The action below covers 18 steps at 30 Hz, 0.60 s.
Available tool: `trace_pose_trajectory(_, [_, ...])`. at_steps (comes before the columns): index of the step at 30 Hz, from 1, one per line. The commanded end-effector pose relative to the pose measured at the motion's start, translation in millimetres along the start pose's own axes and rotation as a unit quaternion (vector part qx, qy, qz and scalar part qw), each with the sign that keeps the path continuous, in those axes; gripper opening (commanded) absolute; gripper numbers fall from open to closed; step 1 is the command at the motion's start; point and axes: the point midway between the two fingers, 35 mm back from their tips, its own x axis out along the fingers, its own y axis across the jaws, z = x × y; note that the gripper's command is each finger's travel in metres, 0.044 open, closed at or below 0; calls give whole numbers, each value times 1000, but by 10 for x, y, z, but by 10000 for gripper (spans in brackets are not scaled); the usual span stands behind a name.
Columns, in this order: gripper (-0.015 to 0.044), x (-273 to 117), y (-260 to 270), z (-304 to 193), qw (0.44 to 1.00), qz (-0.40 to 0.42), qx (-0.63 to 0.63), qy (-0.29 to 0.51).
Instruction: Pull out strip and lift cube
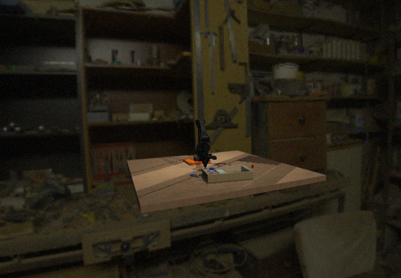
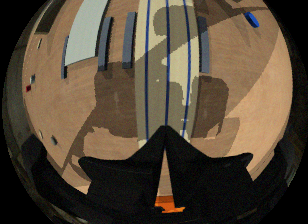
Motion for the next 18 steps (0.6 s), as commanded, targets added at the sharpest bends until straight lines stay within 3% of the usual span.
trace_pose_trajectory(1, [0,56,1,-161,1000,-1,-1,16])
trace_pose_trajectory(18, [0,51,5,-387,1000,-1,-1,17])
